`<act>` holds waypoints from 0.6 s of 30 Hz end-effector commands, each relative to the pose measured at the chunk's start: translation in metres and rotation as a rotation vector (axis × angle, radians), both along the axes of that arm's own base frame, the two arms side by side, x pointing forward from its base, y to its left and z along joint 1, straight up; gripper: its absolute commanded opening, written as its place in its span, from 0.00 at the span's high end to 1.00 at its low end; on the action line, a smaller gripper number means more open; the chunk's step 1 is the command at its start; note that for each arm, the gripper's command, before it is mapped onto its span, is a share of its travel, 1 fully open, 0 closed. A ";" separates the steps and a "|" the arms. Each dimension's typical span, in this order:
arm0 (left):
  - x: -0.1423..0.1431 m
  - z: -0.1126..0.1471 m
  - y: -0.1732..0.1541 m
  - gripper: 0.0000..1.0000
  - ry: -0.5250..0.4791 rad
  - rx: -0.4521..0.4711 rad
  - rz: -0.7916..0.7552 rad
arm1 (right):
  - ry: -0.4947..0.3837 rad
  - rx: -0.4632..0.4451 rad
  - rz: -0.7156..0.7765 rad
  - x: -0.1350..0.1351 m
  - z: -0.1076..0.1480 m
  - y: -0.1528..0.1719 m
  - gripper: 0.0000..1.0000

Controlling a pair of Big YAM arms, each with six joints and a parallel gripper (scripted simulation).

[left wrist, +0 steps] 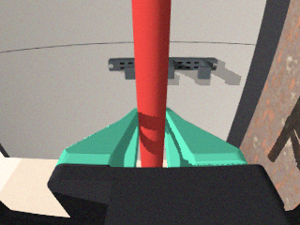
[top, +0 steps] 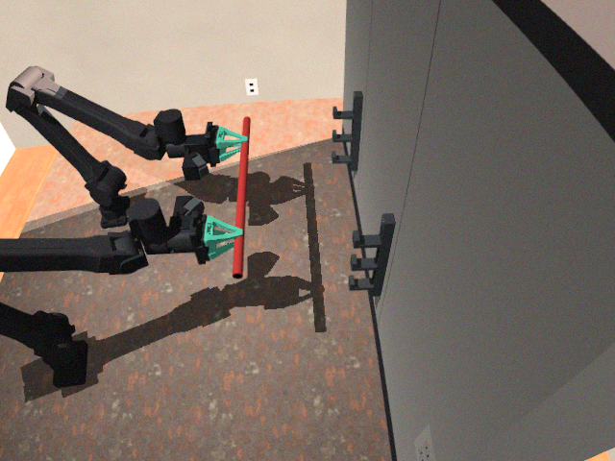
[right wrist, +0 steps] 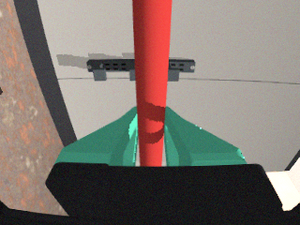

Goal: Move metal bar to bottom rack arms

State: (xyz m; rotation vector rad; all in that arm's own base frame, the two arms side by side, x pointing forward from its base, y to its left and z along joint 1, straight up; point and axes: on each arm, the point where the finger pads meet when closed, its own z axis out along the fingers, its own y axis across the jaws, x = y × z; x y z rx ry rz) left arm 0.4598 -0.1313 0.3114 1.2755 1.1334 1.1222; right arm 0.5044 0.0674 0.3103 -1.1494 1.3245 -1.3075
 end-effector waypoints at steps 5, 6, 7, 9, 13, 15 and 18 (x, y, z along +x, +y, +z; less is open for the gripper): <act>-0.003 0.022 0.005 1.00 -0.053 -0.013 0.016 | -0.061 0.002 -0.019 -0.002 0.020 -0.006 1.00; -0.003 0.022 0.005 1.00 -0.053 -0.013 0.016 | -0.061 0.002 -0.019 -0.002 0.020 -0.006 1.00; -0.003 0.021 0.005 1.00 -0.053 -0.013 0.016 | -0.061 0.002 -0.019 -0.002 0.020 -0.006 1.00; -0.003 0.021 0.005 1.00 -0.053 -0.013 0.016 | -0.061 0.002 -0.019 -0.002 0.020 -0.006 1.00; -0.002 0.020 0.005 1.00 -0.053 -0.013 0.016 | -0.061 0.002 -0.019 -0.001 0.019 -0.006 1.00; -0.002 0.020 0.005 1.00 -0.053 -0.013 0.016 | -0.061 0.002 -0.019 -0.001 0.019 -0.006 1.00; -0.002 0.019 0.005 1.00 -0.053 -0.013 0.016 | -0.061 0.002 -0.019 -0.001 0.019 -0.006 1.00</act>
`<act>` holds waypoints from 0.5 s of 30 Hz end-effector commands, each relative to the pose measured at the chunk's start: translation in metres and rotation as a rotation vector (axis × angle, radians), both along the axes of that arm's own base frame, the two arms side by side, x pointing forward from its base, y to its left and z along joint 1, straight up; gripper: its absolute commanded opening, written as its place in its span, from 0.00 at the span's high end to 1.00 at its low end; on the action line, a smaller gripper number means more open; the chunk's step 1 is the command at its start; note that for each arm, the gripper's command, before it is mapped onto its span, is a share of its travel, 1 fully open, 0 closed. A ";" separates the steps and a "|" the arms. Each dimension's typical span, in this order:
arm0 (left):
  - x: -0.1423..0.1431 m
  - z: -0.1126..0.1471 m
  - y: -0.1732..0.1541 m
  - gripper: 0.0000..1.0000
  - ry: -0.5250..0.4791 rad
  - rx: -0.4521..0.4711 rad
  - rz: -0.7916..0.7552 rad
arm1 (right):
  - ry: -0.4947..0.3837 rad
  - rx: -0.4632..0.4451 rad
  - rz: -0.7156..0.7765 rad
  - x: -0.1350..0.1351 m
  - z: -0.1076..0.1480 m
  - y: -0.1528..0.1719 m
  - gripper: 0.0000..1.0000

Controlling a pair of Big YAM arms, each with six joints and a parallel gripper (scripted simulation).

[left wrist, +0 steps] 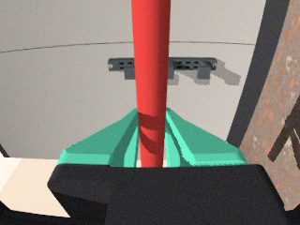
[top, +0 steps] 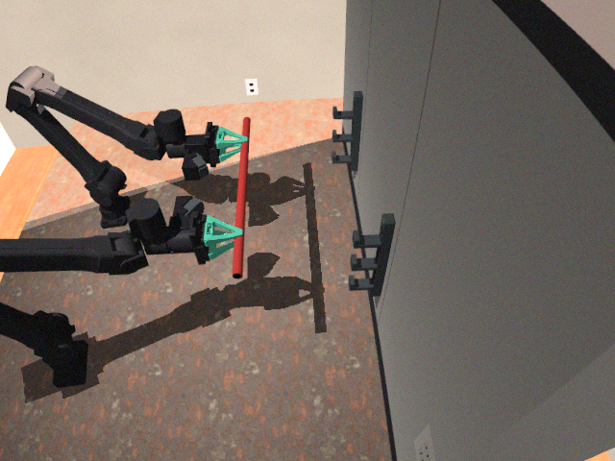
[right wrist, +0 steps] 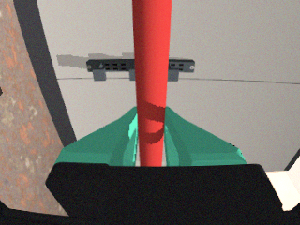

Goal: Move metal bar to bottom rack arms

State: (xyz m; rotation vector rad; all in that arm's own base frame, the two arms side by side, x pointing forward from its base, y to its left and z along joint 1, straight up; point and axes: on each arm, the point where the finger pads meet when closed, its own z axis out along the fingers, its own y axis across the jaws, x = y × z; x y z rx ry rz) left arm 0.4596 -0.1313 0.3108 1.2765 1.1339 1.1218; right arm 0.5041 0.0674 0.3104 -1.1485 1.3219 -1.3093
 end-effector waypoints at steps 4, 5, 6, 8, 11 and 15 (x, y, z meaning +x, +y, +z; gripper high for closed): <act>0.000 0.019 0.005 1.00 -0.054 -0.013 0.016 | -0.059 0.004 -0.020 0.000 0.017 -0.007 1.00; 0.000 0.019 0.005 1.00 -0.054 -0.013 0.016 | -0.059 0.004 -0.020 0.000 0.017 -0.007 1.00; 0.000 0.018 0.005 1.00 -0.054 -0.013 0.016 | -0.059 0.004 -0.020 0.000 0.017 -0.007 1.00; 0.000 0.018 0.005 1.00 -0.054 -0.013 0.016 | -0.059 0.004 -0.020 0.000 0.016 -0.007 1.00; 0.001 0.017 0.005 1.00 -0.054 -0.013 0.016 | -0.059 0.004 -0.020 0.001 0.015 -0.007 1.00; 0.002 0.015 0.005 1.00 -0.054 -0.013 0.016 | -0.059 0.004 -0.020 0.002 0.014 -0.007 1.00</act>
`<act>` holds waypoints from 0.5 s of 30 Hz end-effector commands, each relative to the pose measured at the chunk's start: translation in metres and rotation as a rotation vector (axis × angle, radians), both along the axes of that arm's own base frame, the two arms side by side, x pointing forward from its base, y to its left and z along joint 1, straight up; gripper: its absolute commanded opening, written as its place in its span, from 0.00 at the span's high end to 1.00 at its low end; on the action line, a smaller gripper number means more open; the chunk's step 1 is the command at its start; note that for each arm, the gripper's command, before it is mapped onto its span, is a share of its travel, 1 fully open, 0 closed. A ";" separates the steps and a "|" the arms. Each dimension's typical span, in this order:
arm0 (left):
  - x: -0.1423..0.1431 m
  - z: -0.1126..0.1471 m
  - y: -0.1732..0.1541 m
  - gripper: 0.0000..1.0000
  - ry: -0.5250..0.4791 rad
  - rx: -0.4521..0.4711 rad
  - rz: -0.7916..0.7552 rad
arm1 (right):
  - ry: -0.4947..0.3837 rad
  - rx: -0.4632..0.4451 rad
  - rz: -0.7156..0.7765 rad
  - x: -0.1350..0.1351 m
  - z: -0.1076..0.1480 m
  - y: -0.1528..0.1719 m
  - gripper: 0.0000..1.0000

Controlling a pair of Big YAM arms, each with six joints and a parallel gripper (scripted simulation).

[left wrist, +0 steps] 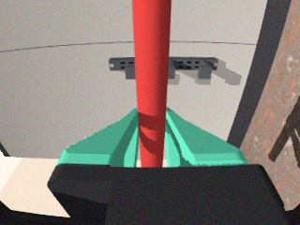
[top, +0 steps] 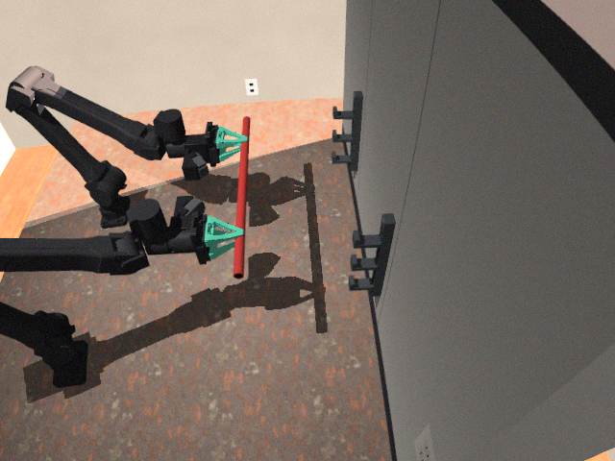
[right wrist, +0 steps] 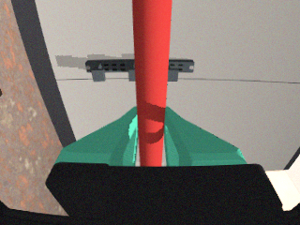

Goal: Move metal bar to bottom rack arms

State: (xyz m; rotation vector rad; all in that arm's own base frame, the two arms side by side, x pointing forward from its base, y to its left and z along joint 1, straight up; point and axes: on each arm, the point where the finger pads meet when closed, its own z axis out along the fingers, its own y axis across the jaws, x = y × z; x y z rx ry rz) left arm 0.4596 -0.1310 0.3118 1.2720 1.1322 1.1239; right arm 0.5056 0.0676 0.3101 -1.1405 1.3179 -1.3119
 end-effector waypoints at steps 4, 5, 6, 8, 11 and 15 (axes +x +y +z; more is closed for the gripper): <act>0.003 0.013 0.004 1.00 -0.050 -0.012 0.015 | -0.051 0.002 -0.019 0.000 0.014 -0.007 1.00; 0.003 0.013 0.004 1.00 -0.050 -0.012 0.015 | -0.051 0.002 -0.019 0.000 0.014 -0.007 1.00; 0.003 0.012 0.004 1.00 -0.050 -0.012 0.015 | -0.051 0.002 -0.019 0.000 0.014 -0.007 1.00; 0.004 0.011 0.004 1.00 -0.050 -0.012 0.015 | -0.051 0.002 -0.019 0.000 0.013 -0.007 1.00; 0.005 0.009 0.004 1.00 -0.050 -0.012 0.015 | -0.051 0.002 -0.019 0.000 0.013 -0.007 1.00; 0.006 0.007 0.004 1.00 -0.050 -0.012 0.015 | -0.051 0.002 -0.019 0.001 0.012 -0.007 1.00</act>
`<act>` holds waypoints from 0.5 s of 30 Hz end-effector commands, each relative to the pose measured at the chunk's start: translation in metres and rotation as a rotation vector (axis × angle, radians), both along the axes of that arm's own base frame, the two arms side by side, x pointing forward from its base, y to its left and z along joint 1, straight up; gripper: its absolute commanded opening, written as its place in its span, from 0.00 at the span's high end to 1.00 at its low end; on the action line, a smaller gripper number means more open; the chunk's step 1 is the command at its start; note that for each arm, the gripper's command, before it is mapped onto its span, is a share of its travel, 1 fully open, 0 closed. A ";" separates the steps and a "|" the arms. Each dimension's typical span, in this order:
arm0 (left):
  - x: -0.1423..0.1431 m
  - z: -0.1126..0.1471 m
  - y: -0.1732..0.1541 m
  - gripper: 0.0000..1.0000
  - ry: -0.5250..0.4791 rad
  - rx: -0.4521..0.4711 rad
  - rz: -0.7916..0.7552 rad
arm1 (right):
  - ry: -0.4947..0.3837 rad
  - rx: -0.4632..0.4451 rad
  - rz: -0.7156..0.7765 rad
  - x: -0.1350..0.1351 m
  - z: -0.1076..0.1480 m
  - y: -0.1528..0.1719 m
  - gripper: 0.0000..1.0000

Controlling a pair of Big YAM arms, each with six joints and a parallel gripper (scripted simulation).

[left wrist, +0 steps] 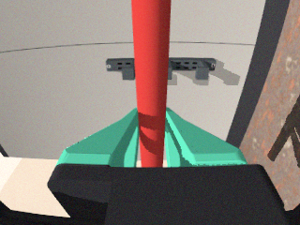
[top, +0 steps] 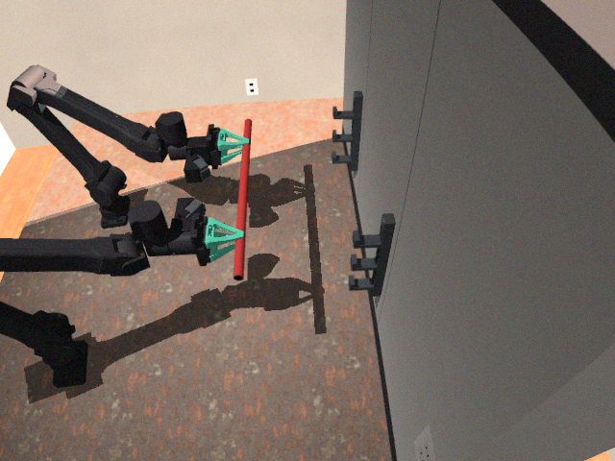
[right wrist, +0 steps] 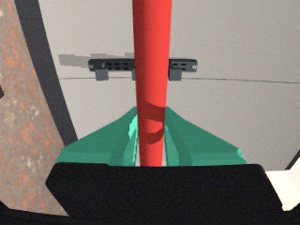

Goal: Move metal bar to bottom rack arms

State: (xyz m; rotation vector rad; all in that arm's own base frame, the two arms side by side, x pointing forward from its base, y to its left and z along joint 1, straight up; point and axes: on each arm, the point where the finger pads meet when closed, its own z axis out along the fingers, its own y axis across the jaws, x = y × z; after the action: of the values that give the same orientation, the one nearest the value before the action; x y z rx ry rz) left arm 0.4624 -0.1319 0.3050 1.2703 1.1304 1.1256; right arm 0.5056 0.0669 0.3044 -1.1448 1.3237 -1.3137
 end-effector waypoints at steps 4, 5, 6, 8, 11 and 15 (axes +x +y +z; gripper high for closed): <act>0.004 0.012 0.005 1.00 -0.047 -0.012 0.014 | -0.057 0.004 -0.015 0.001 0.018 -0.006 1.00; 0.004 0.012 0.005 1.00 -0.047 -0.012 0.014 | -0.057 0.004 -0.015 0.001 0.018 -0.006 1.00; 0.004 0.013 0.005 1.00 -0.047 -0.012 0.014 | -0.057 0.004 -0.015 0.001 0.018 -0.006 1.00; 0.004 0.013 0.005 1.00 -0.047 -0.012 0.014 | -0.057 0.004 -0.015 0.001 0.018 -0.006 1.00; 0.004 0.013 0.005 1.00 -0.047 -0.012 0.014 | -0.057 0.004 -0.015 0.001 0.019 -0.006 1.00; 0.004 0.014 0.005 1.00 -0.047 -0.012 0.014 | -0.057 0.004 -0.015 0.001 0.019 -0.006 1.00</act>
State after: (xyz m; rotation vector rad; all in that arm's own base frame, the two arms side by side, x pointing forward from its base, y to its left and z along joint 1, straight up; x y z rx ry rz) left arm 0.4634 -0.1324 0.3034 1.2691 1.1298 1.1258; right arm 0.5057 0.0666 0.3032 -1.1453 1.3256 -1.3148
